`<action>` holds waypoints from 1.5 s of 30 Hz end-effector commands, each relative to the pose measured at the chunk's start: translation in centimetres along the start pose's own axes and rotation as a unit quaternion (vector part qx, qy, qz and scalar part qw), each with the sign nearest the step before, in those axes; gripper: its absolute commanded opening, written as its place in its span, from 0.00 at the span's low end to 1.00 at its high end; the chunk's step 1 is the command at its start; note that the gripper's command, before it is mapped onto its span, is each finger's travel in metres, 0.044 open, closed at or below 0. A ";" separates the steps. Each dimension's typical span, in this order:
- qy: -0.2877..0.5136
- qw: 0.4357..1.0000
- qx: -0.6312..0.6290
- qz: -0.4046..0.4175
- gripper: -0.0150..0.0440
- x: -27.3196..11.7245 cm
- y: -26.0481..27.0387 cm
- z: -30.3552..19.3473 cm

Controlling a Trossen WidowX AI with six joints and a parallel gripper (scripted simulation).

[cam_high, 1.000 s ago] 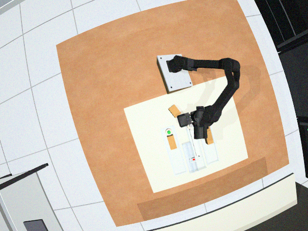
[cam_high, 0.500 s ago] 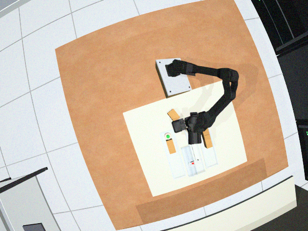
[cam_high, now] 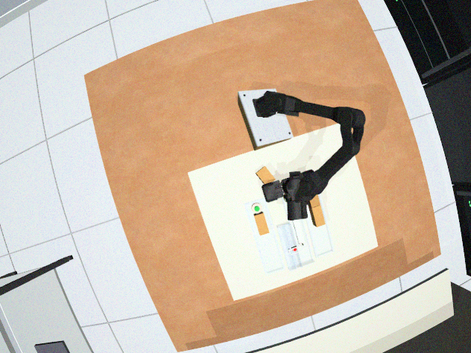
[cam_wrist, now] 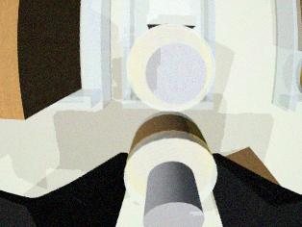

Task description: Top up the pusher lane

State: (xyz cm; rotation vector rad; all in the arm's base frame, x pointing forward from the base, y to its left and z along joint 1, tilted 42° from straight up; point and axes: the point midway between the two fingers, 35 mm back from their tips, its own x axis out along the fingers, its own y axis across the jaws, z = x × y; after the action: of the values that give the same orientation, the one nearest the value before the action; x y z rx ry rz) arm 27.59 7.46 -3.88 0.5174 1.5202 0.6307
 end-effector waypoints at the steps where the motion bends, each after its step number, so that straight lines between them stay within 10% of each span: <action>1: -0.002 1.000 0.001 0.001 0.25 0.0 0.0 0.3; 45: -0.002 1.000 0.000 0.001 0.25 0.0 0.1 2.0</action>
State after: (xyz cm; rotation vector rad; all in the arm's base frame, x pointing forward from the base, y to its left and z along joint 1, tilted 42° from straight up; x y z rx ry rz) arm 28.47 7.66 -4.12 0.5289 1.5451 0.6269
